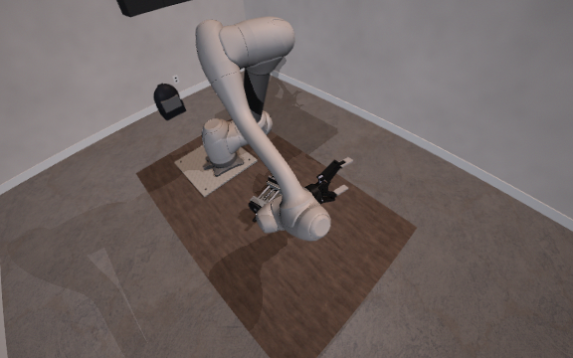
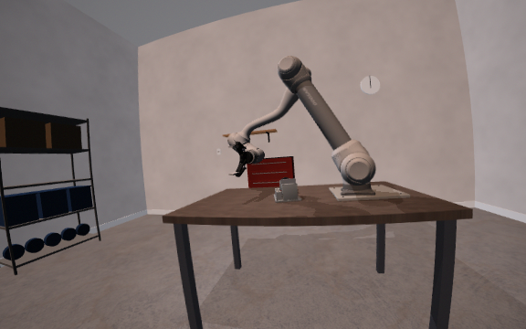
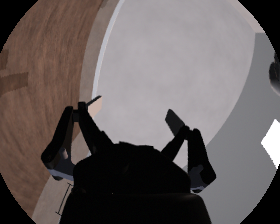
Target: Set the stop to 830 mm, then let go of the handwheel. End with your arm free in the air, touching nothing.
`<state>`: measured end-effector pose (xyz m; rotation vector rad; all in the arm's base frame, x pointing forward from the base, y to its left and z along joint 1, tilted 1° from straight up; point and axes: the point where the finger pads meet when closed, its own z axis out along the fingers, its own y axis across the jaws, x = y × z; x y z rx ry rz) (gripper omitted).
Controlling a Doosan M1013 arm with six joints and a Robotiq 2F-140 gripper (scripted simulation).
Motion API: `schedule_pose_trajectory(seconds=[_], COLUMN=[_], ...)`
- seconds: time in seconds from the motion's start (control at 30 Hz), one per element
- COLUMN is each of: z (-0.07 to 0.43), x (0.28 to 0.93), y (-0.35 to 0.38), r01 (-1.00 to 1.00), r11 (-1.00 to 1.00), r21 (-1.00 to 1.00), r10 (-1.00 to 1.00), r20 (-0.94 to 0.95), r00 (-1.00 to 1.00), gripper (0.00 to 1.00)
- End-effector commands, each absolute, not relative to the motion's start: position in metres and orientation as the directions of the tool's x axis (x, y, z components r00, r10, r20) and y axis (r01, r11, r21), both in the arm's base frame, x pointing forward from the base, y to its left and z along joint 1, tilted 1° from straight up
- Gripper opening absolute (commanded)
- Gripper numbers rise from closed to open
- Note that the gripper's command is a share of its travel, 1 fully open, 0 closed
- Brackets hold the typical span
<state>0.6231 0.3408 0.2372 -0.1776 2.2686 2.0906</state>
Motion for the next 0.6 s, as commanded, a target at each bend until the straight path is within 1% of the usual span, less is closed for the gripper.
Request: schedule_pose_trajectory(seconds=[0.0, 0.57], z=[0.24, 0.292], x=[0.623, 0.623], y=[0.341, 0.341], r01=[-0.119, -0.119], r11=[0.078, 0.078], r21=[0.99, 0.99], r10=[-0.05, -0.05], r20=[-0.116, -0.116], r00=[-0.992, -0.992], gripper=[1.0, 1.0])
